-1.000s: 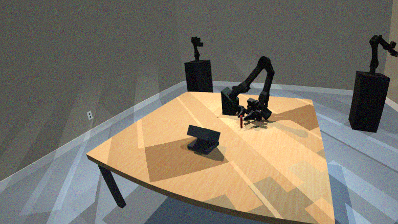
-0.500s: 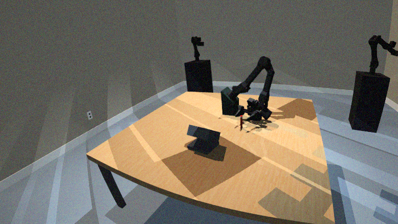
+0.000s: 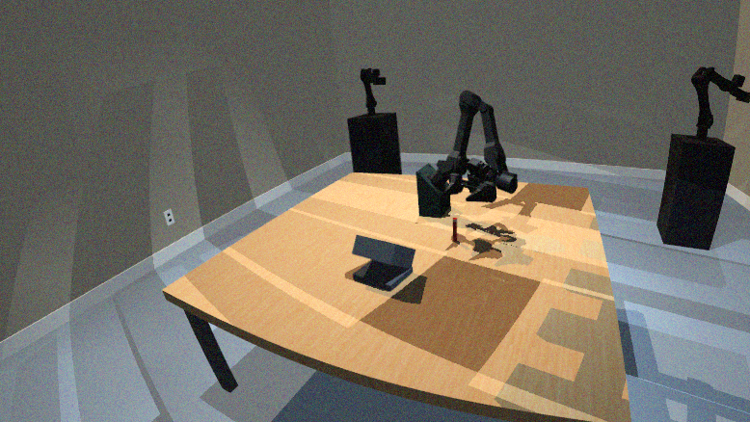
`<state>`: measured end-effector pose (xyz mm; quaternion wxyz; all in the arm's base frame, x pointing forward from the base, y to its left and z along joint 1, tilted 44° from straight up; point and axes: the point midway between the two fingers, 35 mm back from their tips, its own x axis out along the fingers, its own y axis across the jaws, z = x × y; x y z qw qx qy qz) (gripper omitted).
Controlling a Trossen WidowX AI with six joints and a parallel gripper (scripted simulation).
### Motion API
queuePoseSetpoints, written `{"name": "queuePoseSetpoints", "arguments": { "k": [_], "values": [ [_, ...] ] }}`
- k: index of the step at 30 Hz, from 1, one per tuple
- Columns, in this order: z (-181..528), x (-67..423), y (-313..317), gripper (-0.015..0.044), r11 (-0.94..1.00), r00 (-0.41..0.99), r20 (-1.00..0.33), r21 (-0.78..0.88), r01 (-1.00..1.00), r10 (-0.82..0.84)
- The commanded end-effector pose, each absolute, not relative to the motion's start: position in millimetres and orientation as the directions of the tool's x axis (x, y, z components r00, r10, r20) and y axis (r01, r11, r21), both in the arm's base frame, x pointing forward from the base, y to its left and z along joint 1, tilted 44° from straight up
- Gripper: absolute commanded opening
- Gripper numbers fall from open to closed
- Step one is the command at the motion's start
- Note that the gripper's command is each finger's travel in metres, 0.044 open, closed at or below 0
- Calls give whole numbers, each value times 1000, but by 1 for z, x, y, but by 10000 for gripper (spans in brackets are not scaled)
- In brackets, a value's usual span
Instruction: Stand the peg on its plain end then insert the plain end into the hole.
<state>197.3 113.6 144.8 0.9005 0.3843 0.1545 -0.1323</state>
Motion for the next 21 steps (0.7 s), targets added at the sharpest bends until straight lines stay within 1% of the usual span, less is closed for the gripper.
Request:
{"name": "queuePoseSetpoints", "arguments": {
  "k": [1, 6, 10, 15, 21],
  "values": [
    [166, 196, 88, 440, 675, 922, -370, 652, 344, -113],
    [185, 191, 58, 440, 684, 934, -340, 656, 318, -109],
    [185, 190, 57, 440, 688, 934, -342, 653, 318, -108],
    [174, 194, 63, 440, 754, 895, -437, 558, 347, -88],
    [158, 197, 68, 440, 826, 818, -572, 429, 365, -64]
  ]
}}
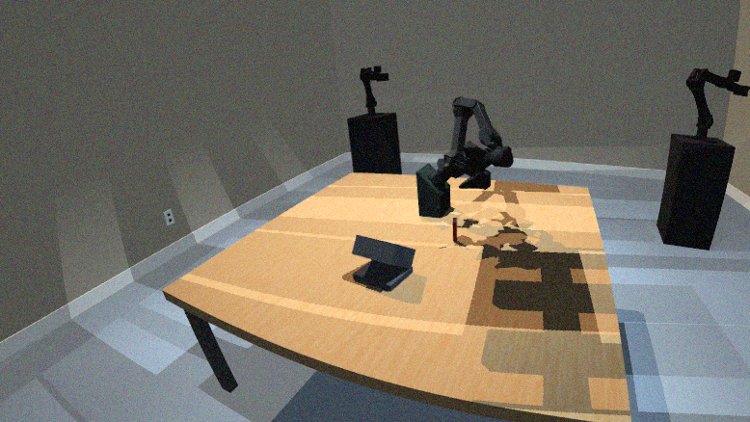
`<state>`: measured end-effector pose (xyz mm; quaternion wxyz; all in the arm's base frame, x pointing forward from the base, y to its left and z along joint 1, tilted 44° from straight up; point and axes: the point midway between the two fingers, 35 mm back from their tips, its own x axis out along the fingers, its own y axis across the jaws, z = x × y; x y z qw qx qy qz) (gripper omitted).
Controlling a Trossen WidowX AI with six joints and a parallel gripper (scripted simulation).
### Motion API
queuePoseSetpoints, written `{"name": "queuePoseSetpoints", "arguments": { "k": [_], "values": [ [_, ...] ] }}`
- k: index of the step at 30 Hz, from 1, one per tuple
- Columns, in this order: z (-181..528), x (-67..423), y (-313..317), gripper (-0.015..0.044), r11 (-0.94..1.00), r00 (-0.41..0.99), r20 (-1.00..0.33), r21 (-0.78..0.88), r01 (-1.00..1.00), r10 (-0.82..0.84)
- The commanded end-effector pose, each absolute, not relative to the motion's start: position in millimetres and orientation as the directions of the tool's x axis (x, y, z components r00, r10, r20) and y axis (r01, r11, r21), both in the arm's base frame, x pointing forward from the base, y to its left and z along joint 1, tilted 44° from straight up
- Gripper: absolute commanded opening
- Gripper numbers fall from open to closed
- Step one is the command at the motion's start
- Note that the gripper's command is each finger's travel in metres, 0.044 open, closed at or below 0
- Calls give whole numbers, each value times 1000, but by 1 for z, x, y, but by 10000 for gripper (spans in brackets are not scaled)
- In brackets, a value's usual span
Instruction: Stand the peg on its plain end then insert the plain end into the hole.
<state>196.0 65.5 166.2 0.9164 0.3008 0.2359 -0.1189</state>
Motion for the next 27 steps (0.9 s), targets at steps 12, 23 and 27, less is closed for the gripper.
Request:
{"name": "queuePoseSetpoints", "arguments": {
  "k": [12, 23, 27],
  "values": [
    [126, 197, 77, 440, 913, 574, -819, 239, 331, 7],
    [106, 191, 87, 440, 937, 284, -947, 228, 266, 150],
    [103, 189, 91, 440, 930, 183, -957, 266, 252, 225]
  ]
}}
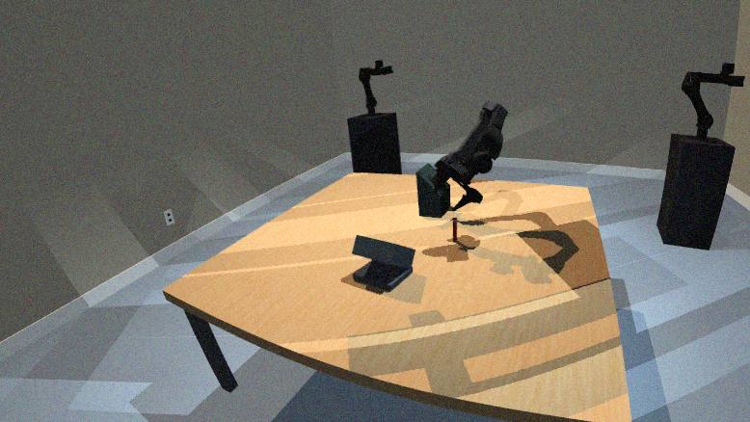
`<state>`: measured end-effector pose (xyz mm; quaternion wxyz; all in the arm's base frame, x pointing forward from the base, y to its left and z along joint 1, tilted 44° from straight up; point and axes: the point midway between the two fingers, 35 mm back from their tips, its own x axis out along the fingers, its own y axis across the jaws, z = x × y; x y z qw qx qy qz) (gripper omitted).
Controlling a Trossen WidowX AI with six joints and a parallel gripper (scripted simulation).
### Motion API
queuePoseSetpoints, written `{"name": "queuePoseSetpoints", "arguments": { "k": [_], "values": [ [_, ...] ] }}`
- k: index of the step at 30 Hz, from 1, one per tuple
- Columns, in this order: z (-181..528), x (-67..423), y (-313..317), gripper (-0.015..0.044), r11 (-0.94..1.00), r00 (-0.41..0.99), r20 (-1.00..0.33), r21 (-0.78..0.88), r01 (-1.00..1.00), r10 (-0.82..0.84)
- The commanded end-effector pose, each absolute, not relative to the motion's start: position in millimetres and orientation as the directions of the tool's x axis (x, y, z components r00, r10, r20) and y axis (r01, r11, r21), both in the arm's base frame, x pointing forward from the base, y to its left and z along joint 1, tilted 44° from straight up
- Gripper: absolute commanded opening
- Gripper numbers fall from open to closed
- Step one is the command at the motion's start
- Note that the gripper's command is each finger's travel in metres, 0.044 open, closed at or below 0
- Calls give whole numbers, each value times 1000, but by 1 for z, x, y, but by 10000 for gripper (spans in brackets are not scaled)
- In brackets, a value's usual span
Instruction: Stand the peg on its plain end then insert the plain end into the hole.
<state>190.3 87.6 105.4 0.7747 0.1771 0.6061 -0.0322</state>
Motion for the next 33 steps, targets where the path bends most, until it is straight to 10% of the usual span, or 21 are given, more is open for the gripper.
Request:
{"name": "queuePoseSetpoints", "arguments": {
  "k": [1, 33],
  "values": [
    [103, 189, 92, 440, 927, 159, -956, 279, 250, 245],
    [121, 213, 107, 440, 694, -74, -715, 642, 326, 695]
  ]
}}
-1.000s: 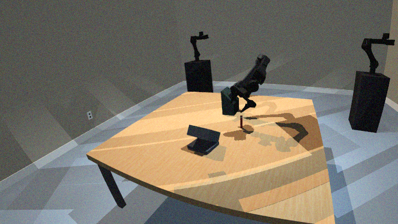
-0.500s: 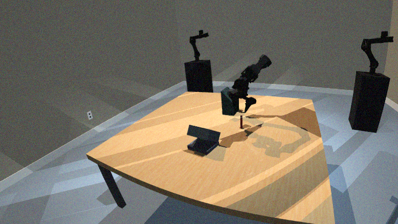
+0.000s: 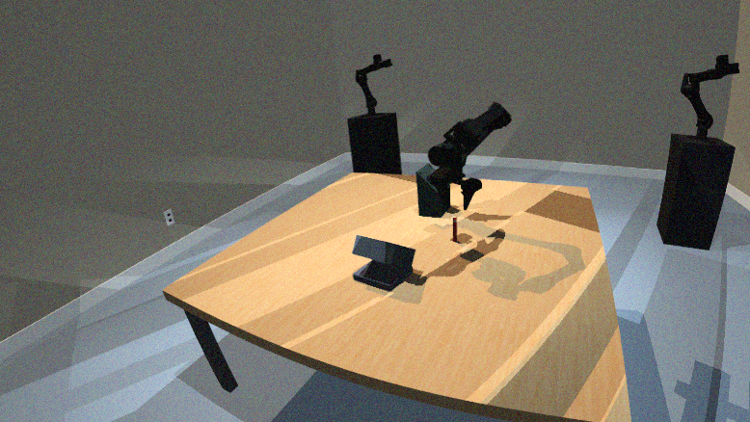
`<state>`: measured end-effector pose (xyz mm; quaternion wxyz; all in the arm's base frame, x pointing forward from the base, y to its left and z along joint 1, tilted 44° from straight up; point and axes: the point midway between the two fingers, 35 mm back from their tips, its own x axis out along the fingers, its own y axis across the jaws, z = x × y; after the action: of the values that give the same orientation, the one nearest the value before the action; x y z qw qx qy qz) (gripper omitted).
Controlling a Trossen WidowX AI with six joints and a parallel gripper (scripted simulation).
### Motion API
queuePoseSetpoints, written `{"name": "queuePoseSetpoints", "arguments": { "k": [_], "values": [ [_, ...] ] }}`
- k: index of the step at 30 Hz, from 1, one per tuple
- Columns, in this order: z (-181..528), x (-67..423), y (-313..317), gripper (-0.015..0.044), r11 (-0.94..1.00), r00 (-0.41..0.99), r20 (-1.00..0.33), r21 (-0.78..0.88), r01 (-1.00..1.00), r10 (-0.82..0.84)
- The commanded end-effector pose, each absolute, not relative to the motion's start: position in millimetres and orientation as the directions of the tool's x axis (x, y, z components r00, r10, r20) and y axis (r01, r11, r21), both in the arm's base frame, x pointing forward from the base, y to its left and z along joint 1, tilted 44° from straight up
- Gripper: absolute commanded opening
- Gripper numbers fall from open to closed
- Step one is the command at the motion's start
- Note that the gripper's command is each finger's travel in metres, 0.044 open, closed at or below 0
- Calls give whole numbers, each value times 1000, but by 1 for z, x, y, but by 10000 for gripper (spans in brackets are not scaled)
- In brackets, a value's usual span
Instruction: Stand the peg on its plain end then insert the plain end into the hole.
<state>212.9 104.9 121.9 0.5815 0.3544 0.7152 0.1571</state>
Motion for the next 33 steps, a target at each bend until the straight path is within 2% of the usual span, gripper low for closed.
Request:
{"name": "queuePoseSetpoints", "arguments": {
  "k": [1, 33],
  "values": [
    [118, 213, 109, 440, 694, -74, -715, 641, 329, 695],
    [80, 211, 146, 440, 692, -73, -716, 637, 339, 695]
  ]
}}
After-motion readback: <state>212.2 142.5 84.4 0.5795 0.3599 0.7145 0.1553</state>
